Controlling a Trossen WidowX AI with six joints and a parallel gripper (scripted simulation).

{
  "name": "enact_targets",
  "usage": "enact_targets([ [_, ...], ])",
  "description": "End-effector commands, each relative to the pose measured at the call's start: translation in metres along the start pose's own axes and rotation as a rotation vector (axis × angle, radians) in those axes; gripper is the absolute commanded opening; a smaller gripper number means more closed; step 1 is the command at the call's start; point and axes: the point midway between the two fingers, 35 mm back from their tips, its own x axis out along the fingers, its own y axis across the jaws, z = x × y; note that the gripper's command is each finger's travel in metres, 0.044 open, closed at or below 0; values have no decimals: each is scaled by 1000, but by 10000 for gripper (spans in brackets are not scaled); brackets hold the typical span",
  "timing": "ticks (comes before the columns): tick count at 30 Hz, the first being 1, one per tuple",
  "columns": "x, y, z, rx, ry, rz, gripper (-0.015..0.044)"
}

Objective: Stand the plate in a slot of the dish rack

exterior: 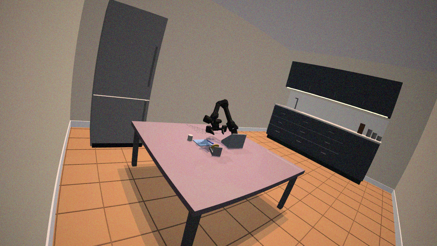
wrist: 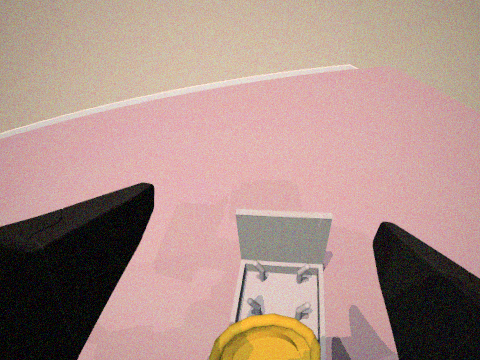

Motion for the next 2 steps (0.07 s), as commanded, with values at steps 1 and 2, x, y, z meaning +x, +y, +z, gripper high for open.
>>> enact_targets([
  [1,1,3,2,101,83,19,400],
  [2,1,4,1,126,105,24,400],
])
